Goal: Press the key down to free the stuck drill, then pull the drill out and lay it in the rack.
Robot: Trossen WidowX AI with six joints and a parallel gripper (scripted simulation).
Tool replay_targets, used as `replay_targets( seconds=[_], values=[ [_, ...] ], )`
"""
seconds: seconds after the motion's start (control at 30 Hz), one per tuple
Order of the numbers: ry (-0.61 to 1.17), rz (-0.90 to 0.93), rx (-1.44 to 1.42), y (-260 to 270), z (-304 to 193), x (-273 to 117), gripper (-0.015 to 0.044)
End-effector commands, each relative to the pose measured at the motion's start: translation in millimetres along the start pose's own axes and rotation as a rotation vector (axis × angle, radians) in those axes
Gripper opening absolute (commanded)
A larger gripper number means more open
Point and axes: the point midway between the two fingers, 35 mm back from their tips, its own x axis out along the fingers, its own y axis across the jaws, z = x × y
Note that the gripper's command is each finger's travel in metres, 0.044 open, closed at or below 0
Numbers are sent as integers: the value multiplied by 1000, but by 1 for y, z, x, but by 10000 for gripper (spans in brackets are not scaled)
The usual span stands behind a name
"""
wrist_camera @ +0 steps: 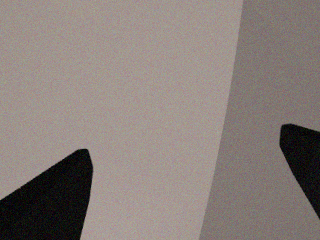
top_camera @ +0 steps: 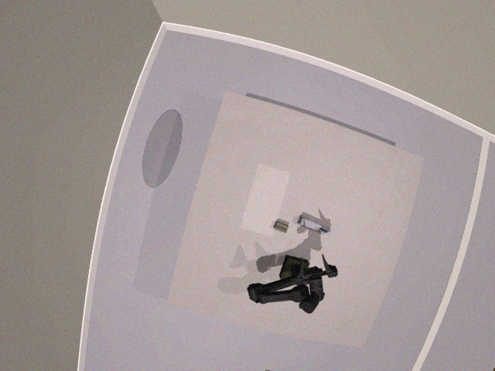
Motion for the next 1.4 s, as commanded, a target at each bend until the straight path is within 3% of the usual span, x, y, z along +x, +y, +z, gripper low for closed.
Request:
replay_targets(
  seconds=[0.0, 0.27, 0.47, 0.7, 0.97, 1.2, 1.37],
  values=[
    [0, 0, 0, 0, 0, 0, 374],
    [5, 4, 26, 2, -1, 0, 164],
    [101, 131, 873, 71, -7, 12, 6],
    [102, 418, 1894, 138, 47, 40, 0],
    [75, 854, 2512, 154, 113, 60, 0],
    [132, 1506, 2817, 143, 177, 65, 0],
    [309, 2150, 2745, 124, 218, 57, 0]
  ],
)
